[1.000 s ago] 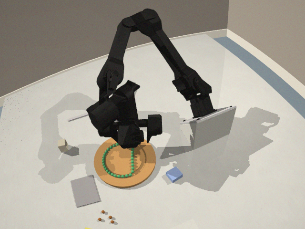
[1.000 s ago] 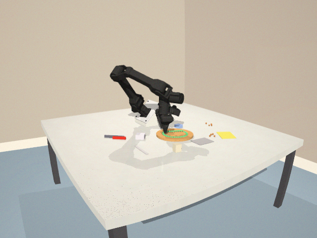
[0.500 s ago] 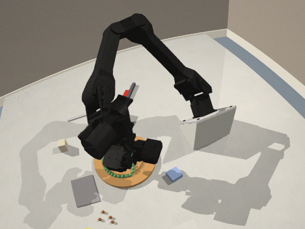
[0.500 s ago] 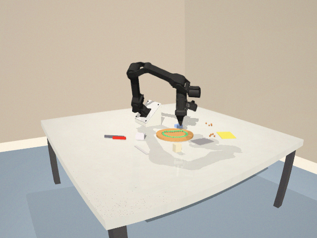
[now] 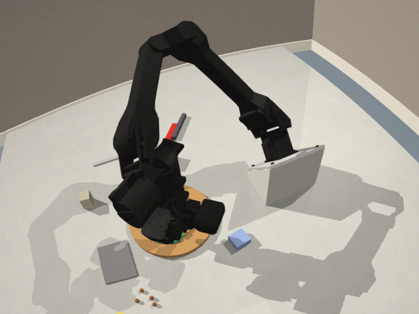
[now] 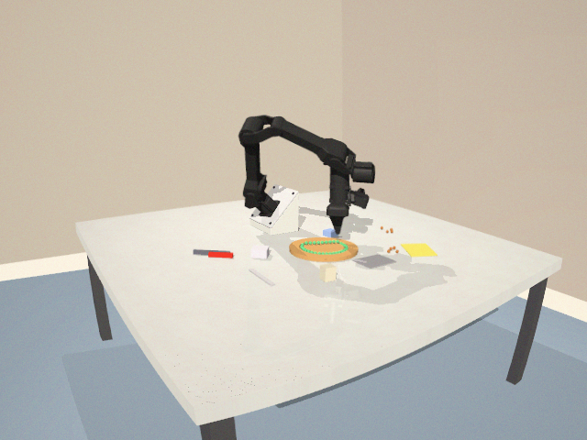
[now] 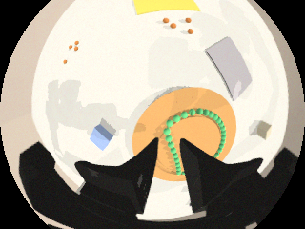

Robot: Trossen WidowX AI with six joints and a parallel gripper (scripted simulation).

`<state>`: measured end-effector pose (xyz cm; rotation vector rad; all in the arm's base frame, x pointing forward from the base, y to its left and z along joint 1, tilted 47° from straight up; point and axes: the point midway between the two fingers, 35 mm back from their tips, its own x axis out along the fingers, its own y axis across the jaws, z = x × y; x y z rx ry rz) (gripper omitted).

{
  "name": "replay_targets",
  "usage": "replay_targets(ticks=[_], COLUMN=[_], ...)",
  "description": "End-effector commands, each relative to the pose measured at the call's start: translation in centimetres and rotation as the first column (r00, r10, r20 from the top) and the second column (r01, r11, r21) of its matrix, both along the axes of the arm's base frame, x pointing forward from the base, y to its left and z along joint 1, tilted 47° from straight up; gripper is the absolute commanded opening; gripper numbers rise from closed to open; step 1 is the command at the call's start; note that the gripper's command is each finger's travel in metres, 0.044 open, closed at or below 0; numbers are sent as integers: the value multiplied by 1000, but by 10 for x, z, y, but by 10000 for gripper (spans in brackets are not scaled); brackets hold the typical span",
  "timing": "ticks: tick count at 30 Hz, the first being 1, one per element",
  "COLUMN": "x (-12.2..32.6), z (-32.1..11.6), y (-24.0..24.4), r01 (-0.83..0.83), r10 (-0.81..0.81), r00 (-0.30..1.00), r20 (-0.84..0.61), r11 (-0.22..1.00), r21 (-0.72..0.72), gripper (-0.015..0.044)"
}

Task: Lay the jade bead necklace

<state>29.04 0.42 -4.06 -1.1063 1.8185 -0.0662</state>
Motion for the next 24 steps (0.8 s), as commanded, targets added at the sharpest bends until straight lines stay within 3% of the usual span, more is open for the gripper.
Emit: replay_targets(ticks=[1, 22, 24], x=[0, -5, -4], z=[-2, -21, -19], y=[-2, -21, -19], r01=[-2, -2, 3], r10=[2, 2, -3], r00=[1000, 1000, 1000], r20=[0, -10, -2], r11=[1000, 1000, 1000], r21=[-1, -8, -2], gripper=[120, 120, 67])
